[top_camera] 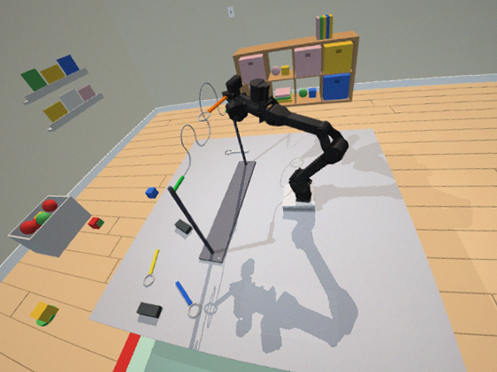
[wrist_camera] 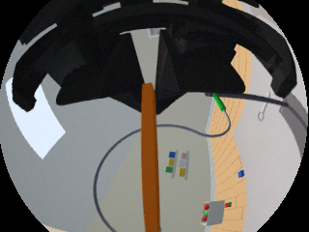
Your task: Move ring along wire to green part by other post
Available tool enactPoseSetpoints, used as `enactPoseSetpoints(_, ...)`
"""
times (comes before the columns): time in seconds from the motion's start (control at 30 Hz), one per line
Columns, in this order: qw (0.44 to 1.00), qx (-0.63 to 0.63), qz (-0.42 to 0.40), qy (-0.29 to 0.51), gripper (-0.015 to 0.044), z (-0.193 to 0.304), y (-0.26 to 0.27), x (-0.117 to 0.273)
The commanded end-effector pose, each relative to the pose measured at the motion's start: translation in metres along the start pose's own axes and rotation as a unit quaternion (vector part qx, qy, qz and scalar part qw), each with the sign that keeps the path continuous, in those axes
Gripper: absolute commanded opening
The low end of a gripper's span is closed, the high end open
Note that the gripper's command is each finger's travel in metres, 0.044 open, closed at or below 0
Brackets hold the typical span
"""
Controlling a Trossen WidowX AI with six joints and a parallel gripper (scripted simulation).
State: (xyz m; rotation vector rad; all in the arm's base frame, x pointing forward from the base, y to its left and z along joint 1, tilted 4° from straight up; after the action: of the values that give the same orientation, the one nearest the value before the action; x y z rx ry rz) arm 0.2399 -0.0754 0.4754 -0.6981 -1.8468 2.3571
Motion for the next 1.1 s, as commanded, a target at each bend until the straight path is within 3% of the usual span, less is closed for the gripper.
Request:
enactPoseSetpoints(0.0, 1.000, 0.023, 0.014, -0.003, -0.0150, 0.000, -0.002, 0.001)
enactPoseSetpoints(0.53, 0.997, 0.064, 0.037, -0.007, -0.0150, 0.002, 0.005, 0.000)
enactPoseSetpoints(1.07, 1.000, -0.009, -0.004, 0.003, -0.0150, 0.003, 0.037, 0.003)
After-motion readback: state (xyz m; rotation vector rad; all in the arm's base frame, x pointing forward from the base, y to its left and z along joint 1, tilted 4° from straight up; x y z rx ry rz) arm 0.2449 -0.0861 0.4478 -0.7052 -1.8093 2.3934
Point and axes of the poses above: the point midway between the two fingers, 35 mm back from their tips, its own x axis back along the fingers, its own y axis across the jaws, z = x × y, the point moved 3 cm from there along x, back along the fingers, and after that the axes turned 2 degrees about x, right-handed, at the moved point
